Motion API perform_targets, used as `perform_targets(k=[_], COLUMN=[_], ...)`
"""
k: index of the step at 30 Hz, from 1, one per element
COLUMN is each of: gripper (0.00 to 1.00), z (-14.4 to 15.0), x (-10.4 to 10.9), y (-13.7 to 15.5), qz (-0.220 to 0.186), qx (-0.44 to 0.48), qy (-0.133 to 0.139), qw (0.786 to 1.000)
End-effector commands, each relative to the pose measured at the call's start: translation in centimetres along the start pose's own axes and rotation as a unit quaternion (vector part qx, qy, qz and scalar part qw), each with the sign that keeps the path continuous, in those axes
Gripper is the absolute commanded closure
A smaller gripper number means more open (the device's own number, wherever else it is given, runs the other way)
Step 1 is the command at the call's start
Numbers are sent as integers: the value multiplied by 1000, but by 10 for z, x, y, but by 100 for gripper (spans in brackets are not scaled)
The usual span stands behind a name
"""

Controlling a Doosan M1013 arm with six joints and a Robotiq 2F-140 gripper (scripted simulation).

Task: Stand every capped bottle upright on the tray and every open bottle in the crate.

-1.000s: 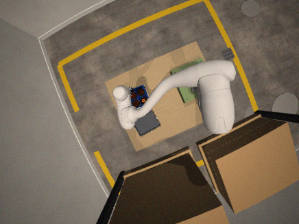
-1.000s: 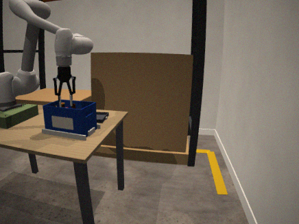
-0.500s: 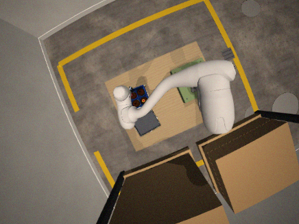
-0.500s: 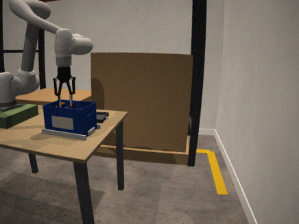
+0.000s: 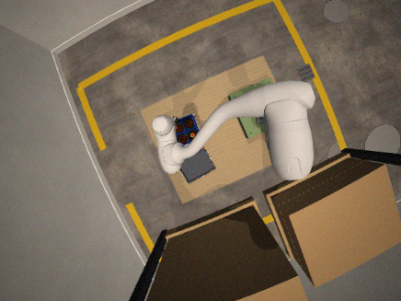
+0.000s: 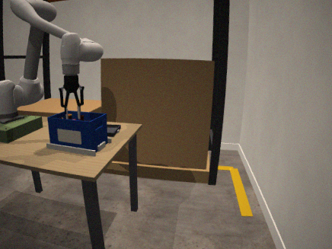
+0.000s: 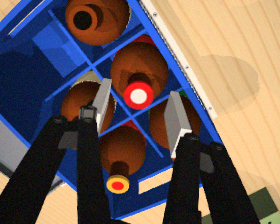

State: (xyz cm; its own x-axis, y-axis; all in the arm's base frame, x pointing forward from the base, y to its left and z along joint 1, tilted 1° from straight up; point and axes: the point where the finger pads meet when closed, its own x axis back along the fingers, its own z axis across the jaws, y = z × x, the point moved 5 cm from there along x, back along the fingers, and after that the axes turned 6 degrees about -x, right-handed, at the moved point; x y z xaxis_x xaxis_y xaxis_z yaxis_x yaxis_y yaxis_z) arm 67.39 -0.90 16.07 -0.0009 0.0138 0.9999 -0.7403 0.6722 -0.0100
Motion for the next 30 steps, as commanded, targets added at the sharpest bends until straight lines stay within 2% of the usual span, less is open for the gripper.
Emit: perform_targets(k=[1, 7, 10, 24, 30], gripper=[62, 62, 62, 62, 62], z=[2, 2, 0, 3, 1], x=[-8, -16, -12, -30, -27], y=[2, 2, 0, 3, 1], qz=[-2, -3, -1, -3, -2], qx=[0, -1, 0, -1, 0], qy=[1, 2, 1, 2, 1], qw=[1000, 1000, 1000, 1000, 1000])
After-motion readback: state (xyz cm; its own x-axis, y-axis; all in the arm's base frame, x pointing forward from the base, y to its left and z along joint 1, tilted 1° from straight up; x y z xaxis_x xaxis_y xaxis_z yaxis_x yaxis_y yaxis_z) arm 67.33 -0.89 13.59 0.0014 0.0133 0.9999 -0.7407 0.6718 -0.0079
